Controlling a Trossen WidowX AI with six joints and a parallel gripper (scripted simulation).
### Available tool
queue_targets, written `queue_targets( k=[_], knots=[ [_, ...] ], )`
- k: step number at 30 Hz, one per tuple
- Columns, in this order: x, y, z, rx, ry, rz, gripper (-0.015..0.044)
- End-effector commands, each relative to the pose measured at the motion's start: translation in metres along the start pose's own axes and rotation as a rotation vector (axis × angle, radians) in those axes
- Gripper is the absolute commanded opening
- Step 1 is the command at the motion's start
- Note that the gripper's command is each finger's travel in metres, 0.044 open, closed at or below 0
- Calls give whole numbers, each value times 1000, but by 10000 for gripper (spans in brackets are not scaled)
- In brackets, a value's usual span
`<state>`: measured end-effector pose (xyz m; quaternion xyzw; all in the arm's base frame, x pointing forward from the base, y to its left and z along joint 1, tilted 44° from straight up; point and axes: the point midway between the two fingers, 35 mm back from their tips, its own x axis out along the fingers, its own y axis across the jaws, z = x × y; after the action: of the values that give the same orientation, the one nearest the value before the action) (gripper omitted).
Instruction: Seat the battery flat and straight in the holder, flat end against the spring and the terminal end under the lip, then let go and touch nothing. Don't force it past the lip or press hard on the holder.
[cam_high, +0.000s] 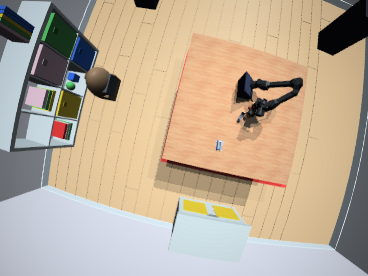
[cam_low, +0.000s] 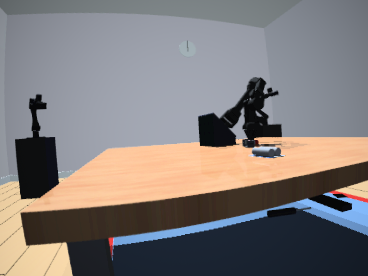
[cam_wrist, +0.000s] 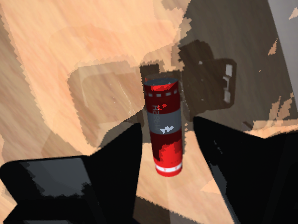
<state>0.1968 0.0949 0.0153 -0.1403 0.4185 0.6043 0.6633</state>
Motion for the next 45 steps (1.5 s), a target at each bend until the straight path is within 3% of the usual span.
queue_targets(
  k=[1,11,18,24,45],
  knots=[
    [3,2,0,5,-3,5,100],
    [1,2,0,5,-3,5,69],
    [-43,1,0,5,0,4,69],
    [-48,0,0,15,-1,5,69],
    [-72,-99,-23,1146,0,-2,69]
  ],
)
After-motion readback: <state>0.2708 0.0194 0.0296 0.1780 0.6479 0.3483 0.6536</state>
